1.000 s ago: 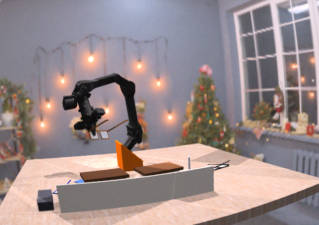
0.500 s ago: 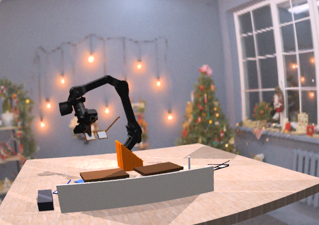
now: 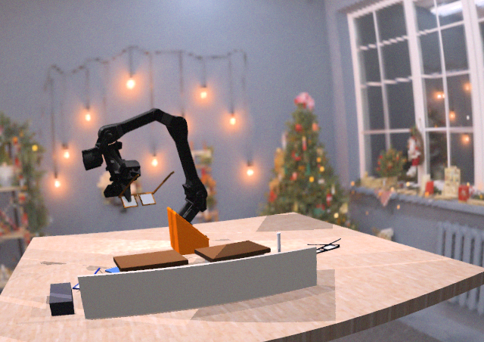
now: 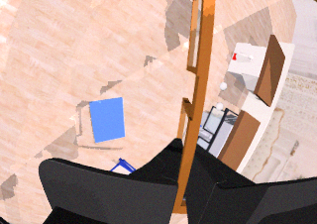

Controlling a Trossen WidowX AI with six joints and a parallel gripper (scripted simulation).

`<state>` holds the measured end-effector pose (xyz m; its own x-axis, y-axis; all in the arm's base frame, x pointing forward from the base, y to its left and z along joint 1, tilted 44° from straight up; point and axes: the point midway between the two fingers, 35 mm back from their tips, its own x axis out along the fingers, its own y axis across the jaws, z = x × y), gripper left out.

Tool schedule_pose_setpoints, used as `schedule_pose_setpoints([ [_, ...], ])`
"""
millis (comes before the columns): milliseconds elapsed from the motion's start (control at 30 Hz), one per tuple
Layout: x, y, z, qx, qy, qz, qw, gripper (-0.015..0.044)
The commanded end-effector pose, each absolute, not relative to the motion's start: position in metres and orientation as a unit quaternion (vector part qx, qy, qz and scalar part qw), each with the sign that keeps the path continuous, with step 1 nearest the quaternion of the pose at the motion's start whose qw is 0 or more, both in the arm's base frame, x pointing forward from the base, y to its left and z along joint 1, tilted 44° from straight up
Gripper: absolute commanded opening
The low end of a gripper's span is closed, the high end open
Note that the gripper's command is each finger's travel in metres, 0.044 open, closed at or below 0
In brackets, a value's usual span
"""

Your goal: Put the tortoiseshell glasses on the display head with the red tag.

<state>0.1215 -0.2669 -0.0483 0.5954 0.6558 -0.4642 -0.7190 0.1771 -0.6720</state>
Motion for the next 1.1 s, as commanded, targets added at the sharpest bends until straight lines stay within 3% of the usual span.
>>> schedule_pose_setpoints([
  [0,0.122,-0.268,-0.048,-0.460,0.034,0.448,0.766,0.0000],
  [433,0.124,-0.266,-0.047,-0.484,0.020,0.452,0.749,0.0000],
  [1067,0.147,-0.251,-0.039,-0.707,-0.151,0.467,0.509,0.0000],
])
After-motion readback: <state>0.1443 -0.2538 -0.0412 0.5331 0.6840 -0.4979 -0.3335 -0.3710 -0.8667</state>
